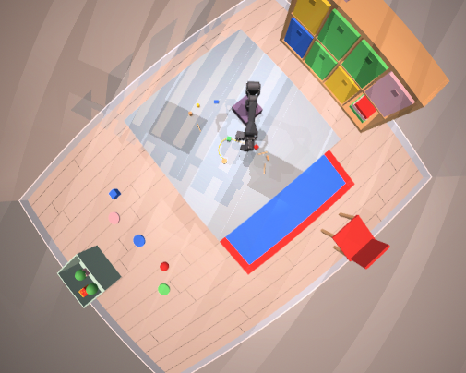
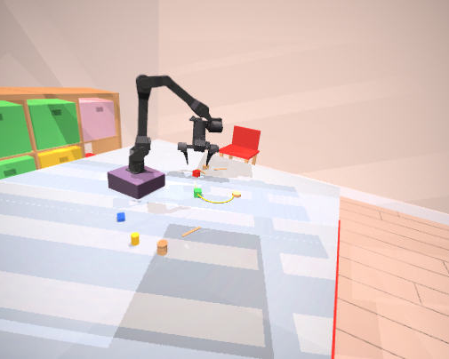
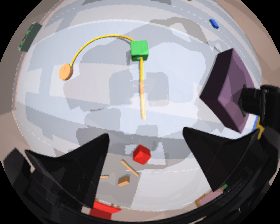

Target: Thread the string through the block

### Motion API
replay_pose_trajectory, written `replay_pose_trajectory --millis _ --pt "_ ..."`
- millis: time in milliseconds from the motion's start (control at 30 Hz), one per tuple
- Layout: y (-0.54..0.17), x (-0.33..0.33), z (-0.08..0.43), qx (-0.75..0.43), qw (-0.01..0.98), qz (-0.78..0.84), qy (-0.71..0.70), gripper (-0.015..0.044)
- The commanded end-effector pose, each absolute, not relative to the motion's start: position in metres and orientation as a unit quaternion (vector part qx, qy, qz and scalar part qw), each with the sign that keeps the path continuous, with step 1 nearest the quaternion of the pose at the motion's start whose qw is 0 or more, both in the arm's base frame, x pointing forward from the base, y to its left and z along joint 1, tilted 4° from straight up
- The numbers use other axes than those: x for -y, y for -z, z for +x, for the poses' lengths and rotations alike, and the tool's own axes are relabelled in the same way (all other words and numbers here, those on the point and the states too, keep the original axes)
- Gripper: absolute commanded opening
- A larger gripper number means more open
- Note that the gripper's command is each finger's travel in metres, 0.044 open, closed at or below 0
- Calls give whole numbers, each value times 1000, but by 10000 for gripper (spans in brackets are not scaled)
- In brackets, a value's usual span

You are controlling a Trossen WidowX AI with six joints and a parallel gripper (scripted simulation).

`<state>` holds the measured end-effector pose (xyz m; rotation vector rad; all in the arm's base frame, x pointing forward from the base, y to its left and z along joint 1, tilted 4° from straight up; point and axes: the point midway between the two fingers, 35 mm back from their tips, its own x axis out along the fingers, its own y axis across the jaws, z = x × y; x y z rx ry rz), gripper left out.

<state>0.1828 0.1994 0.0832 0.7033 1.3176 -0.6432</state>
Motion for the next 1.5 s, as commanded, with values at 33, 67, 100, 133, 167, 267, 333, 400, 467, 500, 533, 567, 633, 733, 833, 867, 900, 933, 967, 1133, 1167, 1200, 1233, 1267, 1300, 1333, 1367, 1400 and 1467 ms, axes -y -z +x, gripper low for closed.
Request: replay_pose_trajectory --millis 33,67,100,133,167,267,333,400,467,500,533,567,633,733,833,867,900,933,967,1133,1167,1200,1233,1267,1300,1333,1367,1400,1467 --pt "-95 -201 183 -586 688 322 282 440" --pt "-92 -201 184 -587 688 320 283 440" --pt "-90 -201 184 -587 688 319 283 440" --pt "-91 -201 184 -587 688 319 282 440" --pt "-91 -201 184 -587 688 320 282 440" --pt "-91 -201 184 -587 688 320 282 440" --pt "-91 -201 184 -587 688 320 282 440" --pt "-91 -201 184 -587 688 320 282 440" --pt "-91 -201 184 -587 688 320 282 440" --pt "-91 -201 184 -587 688 320 282 440" --pt "-91 -201 184 -587 688 320 282 440" --pt "-91 -201 184 -587 688 320 282 440" --pt "-91 -201 184 -587 688 320 282 440" --pt "-91 -201 184 -587 688 320 282 440" --pt "-91 -201 184 -587 688 320 282 440" --pt "-91 -201 184 -587 688 320 282 440" --pt "-91 -201 184 -587 688 320 282 440" --pt "-91 -201 184 -587 688 320 282 440" --pt "-91 -201 184 -587 688 320 282 440" --pt "-91 -201 184 -587 688 320 282 440" --pt "-91 -201 184 -587 688 320 282 440" --pt "-91 -201 184 -587 688 320 282 440" --pt "-91 -201 184 -587 688 320 282 440" --pt "-91 -201 184 -587 688 320 282 440" --pt "-91 -201 184 -587 688 320 282 440" --pt "-91 -201 184 -587 688 320 282 440" --pt "-91 -201 184 -587 688 320 282 440" --pt "-91 -201 184 -587 688 320 282 440" --pt "-91 -201 184 -587 688 320 282 440"
